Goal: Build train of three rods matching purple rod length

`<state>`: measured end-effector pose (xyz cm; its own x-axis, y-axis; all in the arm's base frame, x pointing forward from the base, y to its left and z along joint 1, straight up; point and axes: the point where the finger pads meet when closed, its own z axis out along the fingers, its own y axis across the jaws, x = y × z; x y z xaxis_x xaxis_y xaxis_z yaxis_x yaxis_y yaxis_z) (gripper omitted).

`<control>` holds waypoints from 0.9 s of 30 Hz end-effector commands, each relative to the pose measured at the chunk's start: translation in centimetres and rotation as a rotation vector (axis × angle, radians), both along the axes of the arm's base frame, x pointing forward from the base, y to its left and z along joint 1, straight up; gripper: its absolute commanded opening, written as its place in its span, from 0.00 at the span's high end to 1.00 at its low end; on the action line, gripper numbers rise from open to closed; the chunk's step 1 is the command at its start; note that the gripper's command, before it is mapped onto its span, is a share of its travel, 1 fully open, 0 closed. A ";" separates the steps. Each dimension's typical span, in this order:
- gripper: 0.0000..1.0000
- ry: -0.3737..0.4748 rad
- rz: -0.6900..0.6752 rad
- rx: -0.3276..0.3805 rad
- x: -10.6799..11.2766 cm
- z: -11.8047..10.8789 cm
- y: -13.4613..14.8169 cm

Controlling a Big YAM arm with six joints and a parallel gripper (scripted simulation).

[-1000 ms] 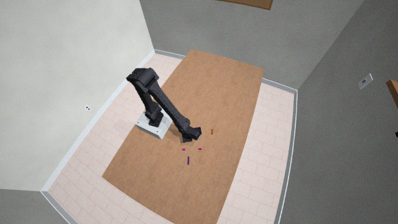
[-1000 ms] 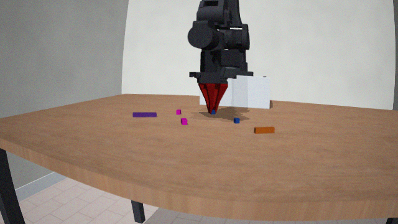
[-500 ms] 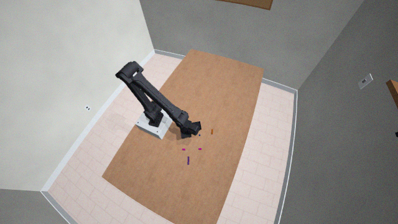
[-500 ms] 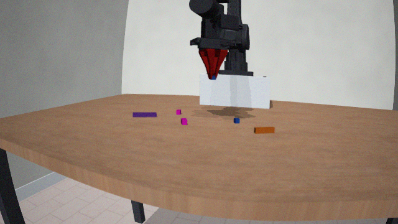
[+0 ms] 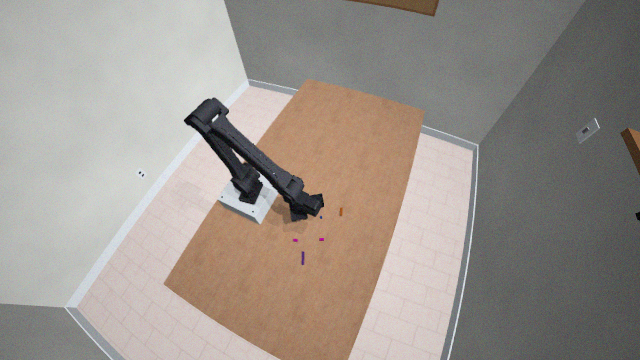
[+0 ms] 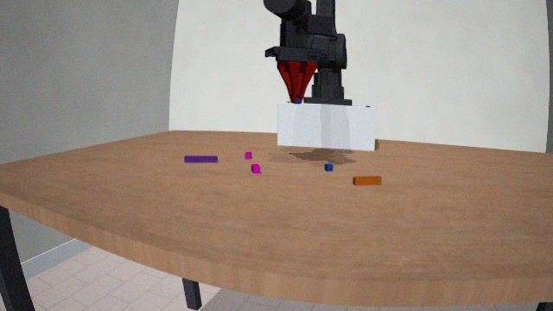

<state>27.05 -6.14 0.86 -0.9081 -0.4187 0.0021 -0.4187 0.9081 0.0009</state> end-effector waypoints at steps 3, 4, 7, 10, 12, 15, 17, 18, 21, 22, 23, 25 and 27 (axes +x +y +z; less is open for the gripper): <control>0.96 -0.039 0.180 -0.002 4.1 1.4 3.7; 0.96 -0.039 0.180 -0.002 4.1 1.4 3.7; 0.96 -0.039 0.246 -0.004 4.7 1.4 5.5; 0.96 -0.041 0.358 -0.002 5.5 1.4 8.6; 0.96 -0.042 0.406 -0.001 5.7 1.4 10.0; 0.96 -0.048 0.396 -0.001 5.8 1.6 9.7; 0.96 -0.067 0.386 -0.003 6.1 2.2 9.4; 0.96 -0.063 0.386 -0.003 6.0 2.0 9.4; 0.96 -0.060 0.386 -0.002 6.0 1.9 9.4; 0.96 -0.060 0.386 -0.002 6.0 1.9 9.4; 0.96 -0.060 0.393 -0.002 6.0 1.9 9.6; 0.96 -0.060 0.394 -0.002 6.0 1.9 9.6; 0.96 -0.061 0.394 -0.002 6.1 1.7 9.6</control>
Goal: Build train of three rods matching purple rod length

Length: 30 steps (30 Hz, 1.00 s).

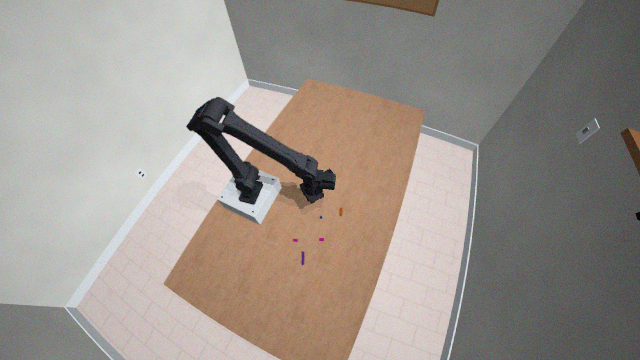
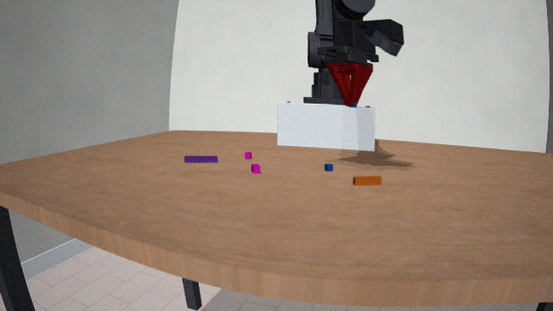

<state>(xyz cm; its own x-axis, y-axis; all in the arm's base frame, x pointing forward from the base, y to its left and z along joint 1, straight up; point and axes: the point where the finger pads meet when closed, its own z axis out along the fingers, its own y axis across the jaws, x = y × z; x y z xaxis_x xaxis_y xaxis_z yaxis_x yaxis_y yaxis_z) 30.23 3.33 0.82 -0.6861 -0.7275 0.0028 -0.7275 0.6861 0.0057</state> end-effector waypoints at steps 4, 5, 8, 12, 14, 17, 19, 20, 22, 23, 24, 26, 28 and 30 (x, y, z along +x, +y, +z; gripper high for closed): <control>0.96 -0.020 0.011 0.002 0.9 -0.4 0.0; 0.96 -0.014 0.011 0.002 0.6 -0.8 -0.1; 0.96 -0.013 0.011 0.002 0.6 -1.7 -0.1; 0.96 -0.013 0.011 0.002 0.6 -2.5 -0.1; 0.96 -0.013 0.011 0.001 0.5 -3.4 -0.1; 0.96 -0.012 0.011 0.001 0.5 -4.8 -0.1; 0.96 -0.012 0.012 0.001 0.5 -5.7 -0.1; 0.96 -0.012 0.012 0.001 0.5 -6.1 -0.1; 0.96 -0.011 0.012 0.001 0.5 -6.9 -0.1; 0.96 -0.011 0.012 0.001 0.4 -7.2 -0.1; 0.96 -0.011 0.012 0.001 0.4 -7.5 -0.1; 0.96 -0.011 0.012 0.001 0.4 -8.1 -0.1; 0.96 -0.011 0.012 0.001 0.4 -8.3 -0.1; 0.96 -0.049 0.012 0.005 1.4 -7.4 0.0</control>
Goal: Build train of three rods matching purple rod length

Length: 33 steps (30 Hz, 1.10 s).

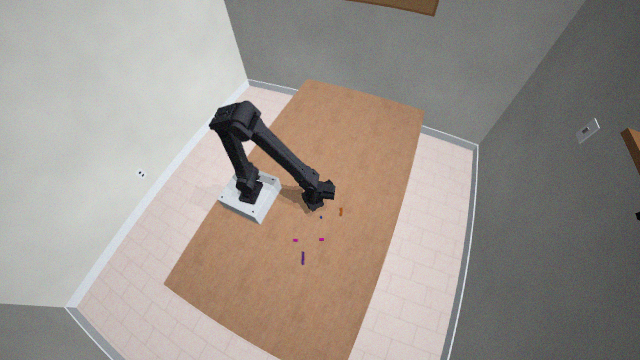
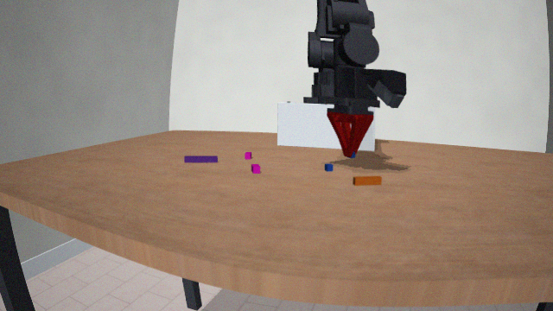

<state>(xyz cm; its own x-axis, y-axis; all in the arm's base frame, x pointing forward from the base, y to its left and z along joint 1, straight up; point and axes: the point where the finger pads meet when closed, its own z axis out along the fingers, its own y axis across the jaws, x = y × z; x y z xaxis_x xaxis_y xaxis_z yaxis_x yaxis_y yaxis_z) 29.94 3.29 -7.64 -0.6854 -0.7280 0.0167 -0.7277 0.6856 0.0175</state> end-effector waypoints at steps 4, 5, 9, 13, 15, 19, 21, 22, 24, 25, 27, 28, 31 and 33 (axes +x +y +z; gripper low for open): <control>0.96 -0.031 0.011 0.004 0.8 -0.3 0.0; 0.96 -0.030 0.011 0.004 0.8 -0.4 0.0; 0.96 -0.056 0.011 0.006 1.3 0.4 0.0; 0.96 -0.052 0.011 0.006 1.2 0.3 0.0; 0.96 -0.052 0.011 0.006 1.2 0.3 0.0; 0.96 -0.052 0.011 0.006 1.2 0.3 0.0; 0.96 -0.052 0.011 0.006 1.2 0.3 0.0; 0.96 -0.052 0.011 0.006 1.2 0.3 0.0; 0.96 -0.052 0.011 0.006 1.2 0.3 0.0; 0.96 -0.052 0.011 0.006 1.2 0.3 0.0; 0.96 -0.052 0.011 0.006 1.2 0.3 0.0; 0.96 -0.052 0.011 0.006 1.2 0.3 0.0; 0.96 -0.052 0.011 0.006 1.2 0.3 0.0; 0.96 -0.052 0.011 0.006 1.2 0.3 0.0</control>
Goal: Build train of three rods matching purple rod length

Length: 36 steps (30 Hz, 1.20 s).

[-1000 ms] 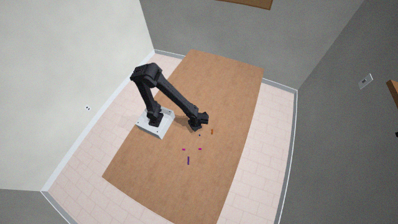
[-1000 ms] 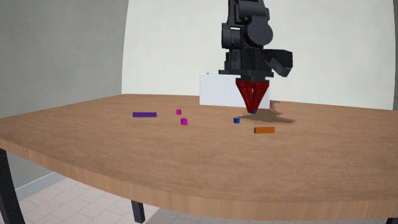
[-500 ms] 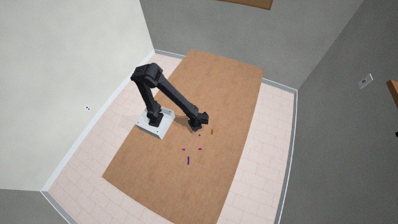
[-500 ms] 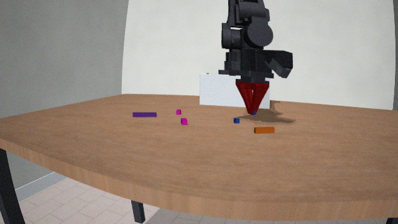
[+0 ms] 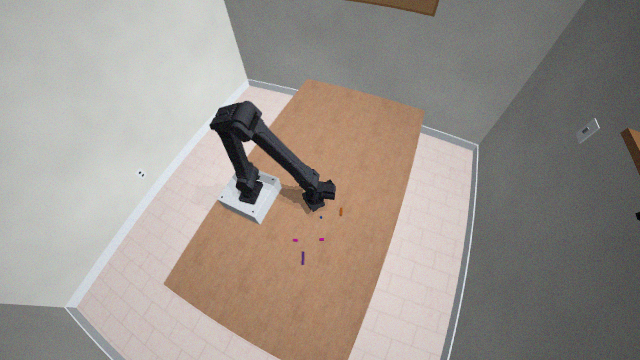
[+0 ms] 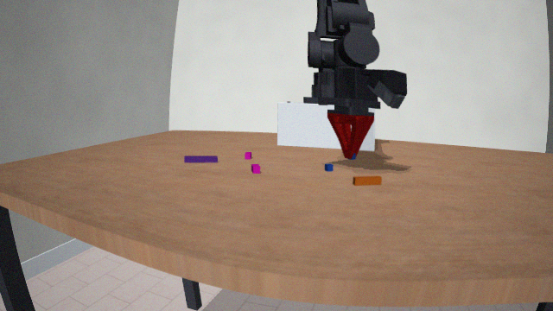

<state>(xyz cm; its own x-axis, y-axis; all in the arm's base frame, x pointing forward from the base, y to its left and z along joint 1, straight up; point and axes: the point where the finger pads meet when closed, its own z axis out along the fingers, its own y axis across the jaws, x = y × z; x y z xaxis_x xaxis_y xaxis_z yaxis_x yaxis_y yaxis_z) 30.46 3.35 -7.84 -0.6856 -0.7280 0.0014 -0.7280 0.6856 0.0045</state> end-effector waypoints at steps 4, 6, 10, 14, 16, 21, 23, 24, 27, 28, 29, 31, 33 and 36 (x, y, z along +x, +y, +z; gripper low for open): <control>0.96 -0.032 0.011 0.003 0.7 0.5 0.0; 0.96 -0.032 0.011 0.003 0.7 0.5 0.0; 0.96 -0.032 0.011 0.003 0.7 0.5 0.0; 0.96 -0.033 0.014 0.003 0.6 0.5 0.0; 0.96 -0.033 0.015 0.004 0.6 0.5 0.0; 0.96 -0.036 0.021 0.004 0.7 0.6 0.1; 0.96 -0.037 0.023 0.004 0.7 0.6 0.1; 0.96 -0.038 0.024 0.004 0.7 0.6 0.1; 0.96 -0.037 0.025 0.004 0.7 0.6 0.1; 0.96 -0.037 0.025 0.004 0.7 0.6 0.1; 0.96 -0.037 0.025 0.004 0.7 0.6 0.1; 0.96 -0.037 0.025 0.004 0.7 0.6 0.1; 0.96 -0.037 0.025 0.004 0.7 0.6 0.1; 0.96 -0.037 0.025 0.004 0.7 0.6 0.1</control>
